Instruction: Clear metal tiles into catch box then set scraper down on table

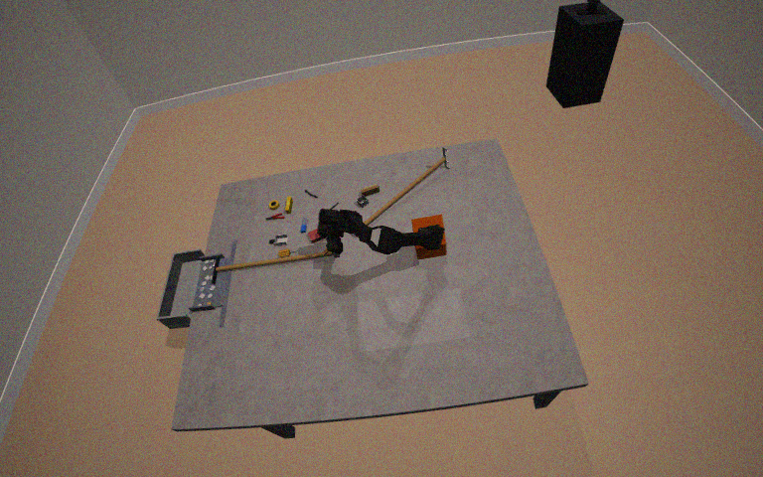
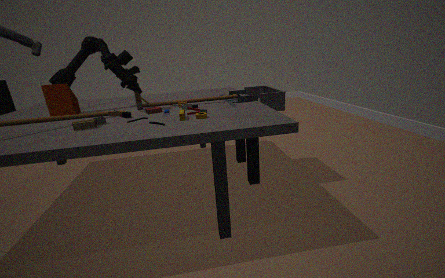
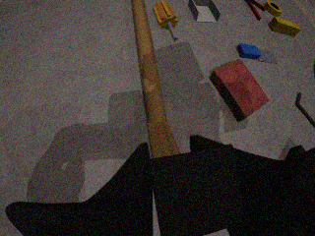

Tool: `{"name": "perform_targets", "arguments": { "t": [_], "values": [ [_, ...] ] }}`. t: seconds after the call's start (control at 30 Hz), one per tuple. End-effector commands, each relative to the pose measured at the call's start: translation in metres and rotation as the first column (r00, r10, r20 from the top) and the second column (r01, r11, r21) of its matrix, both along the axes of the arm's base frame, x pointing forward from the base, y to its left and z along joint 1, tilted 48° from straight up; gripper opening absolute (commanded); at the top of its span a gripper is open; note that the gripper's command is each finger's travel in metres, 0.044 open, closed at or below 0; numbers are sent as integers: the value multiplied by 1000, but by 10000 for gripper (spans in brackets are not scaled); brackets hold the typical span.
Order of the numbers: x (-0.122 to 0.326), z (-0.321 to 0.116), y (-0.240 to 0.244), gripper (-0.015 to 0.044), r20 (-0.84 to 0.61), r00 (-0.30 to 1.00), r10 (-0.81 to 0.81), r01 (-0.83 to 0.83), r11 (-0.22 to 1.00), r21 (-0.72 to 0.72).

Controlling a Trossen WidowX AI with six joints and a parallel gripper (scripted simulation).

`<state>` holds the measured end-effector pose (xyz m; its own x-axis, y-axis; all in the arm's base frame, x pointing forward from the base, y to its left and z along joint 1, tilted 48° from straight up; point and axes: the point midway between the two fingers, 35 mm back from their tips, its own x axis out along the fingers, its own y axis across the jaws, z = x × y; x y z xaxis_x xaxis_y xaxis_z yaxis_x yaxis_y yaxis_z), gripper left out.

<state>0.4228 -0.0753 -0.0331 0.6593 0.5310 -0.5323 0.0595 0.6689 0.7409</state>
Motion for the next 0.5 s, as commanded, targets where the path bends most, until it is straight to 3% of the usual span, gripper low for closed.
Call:
{"name": "perform_targets", "arguments": {
  "t": [0.0, 0.47],
  "values": [
    [7, 0, -3, 0, 2, 1000, -6, 6, 1000, -3],
    [30, 1, -7, 0, 3, 1000, -6, 6, 1000, -4]
  ]
}}
